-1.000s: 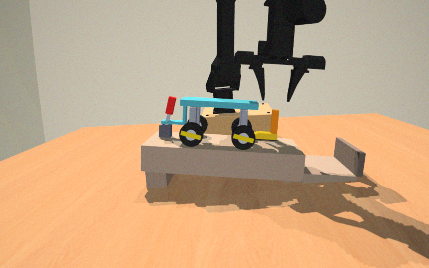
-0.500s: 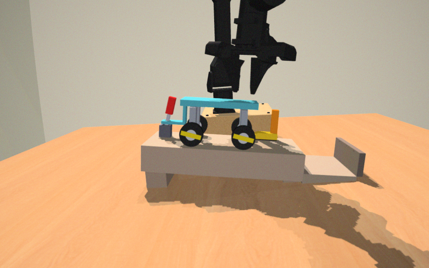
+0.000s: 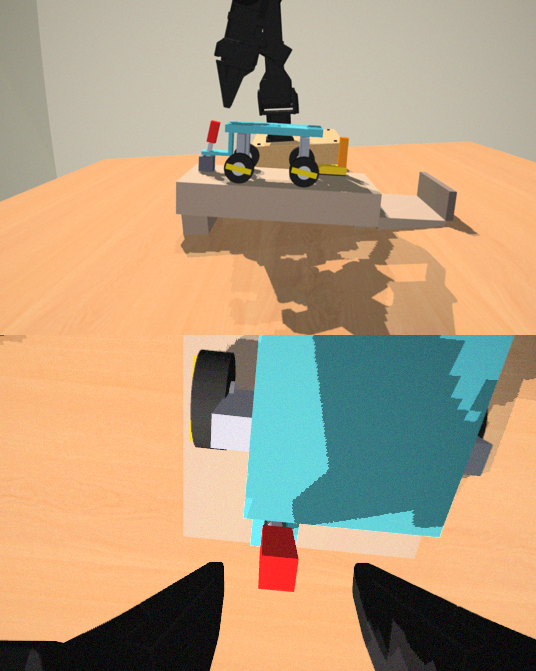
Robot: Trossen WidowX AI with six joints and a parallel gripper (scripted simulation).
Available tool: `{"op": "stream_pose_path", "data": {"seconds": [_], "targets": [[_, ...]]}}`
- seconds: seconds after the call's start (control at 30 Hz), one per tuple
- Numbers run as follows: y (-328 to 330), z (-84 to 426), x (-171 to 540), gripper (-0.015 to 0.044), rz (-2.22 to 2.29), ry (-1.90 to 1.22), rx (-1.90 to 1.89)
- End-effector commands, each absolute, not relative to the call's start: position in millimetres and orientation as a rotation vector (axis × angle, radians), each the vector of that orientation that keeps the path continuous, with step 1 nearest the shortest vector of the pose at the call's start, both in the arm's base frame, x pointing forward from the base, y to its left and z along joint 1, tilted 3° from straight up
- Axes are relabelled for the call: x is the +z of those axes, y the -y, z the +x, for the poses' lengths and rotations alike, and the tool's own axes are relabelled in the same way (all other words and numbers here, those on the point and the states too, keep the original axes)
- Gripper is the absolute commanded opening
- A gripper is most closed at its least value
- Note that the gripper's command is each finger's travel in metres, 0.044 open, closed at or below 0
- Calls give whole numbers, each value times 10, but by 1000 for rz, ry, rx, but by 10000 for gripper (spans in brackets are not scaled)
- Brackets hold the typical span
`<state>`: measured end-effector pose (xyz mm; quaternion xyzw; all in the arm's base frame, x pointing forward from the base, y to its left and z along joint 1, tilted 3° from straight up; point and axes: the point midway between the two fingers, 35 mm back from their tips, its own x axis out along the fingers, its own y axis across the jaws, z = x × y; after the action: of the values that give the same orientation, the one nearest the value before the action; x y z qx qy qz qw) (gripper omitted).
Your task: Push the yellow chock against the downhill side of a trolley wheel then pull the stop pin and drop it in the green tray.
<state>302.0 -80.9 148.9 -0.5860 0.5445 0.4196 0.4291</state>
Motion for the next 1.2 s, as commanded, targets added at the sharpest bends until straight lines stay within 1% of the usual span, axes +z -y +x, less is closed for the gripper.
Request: {"op": "stream_pose_path", "data": {"seconds": [0.0, 1.17], "targets": [[930, 3004, 1544, 190, -1400, -1402, 961], [1024, 3022, 1239, 190, -1401, -1403, 961]]}}
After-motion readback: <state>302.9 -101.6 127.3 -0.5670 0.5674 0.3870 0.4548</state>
